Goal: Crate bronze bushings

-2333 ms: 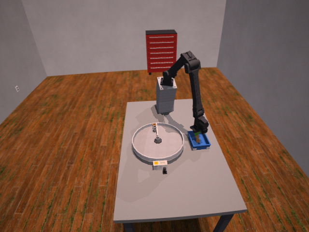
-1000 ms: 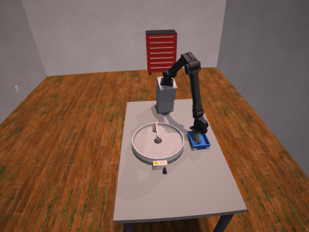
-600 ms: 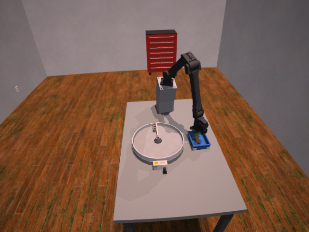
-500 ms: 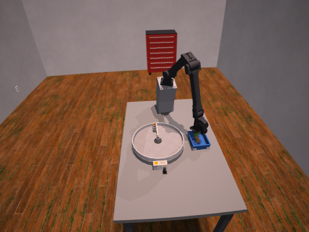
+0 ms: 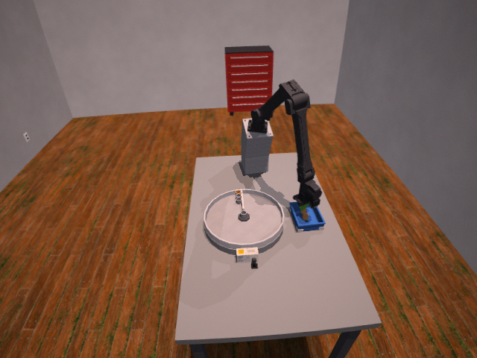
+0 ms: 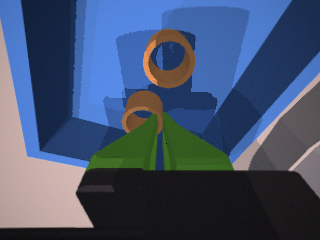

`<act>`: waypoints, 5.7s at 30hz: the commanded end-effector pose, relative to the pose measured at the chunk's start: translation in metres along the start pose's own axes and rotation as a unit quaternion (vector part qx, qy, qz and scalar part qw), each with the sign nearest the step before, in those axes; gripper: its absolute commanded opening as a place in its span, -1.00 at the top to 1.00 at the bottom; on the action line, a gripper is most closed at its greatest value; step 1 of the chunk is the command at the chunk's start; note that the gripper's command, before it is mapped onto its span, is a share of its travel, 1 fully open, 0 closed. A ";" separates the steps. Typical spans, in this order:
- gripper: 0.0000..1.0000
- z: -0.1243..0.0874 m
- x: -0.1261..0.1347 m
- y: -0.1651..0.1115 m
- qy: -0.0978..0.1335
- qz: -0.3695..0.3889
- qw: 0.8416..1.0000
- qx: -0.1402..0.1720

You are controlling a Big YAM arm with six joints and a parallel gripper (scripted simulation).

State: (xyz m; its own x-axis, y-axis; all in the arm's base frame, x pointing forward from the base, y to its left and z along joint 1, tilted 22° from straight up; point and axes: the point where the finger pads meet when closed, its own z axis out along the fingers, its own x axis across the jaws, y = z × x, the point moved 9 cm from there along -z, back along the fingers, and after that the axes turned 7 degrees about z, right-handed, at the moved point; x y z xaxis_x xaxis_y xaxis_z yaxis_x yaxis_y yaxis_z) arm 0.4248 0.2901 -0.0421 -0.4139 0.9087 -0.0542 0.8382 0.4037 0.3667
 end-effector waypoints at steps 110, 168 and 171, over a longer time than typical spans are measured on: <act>0.72 -0.090 0.006 0.006 0.003 0.000 1.000 -0.007; 0.75 -0.096 -0.163 -0.102 -0.004 -0.001 1.000 -0.019; 0.75 -0.089 -0.196 -0.132 -0.002 0.000 1.000 -0.007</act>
State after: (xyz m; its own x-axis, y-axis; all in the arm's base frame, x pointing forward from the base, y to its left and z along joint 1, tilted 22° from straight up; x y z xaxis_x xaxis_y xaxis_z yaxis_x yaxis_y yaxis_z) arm 0.3644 0.0765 0.0042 -0.3594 0.9331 -0.0147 0.8652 0.3391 0.3693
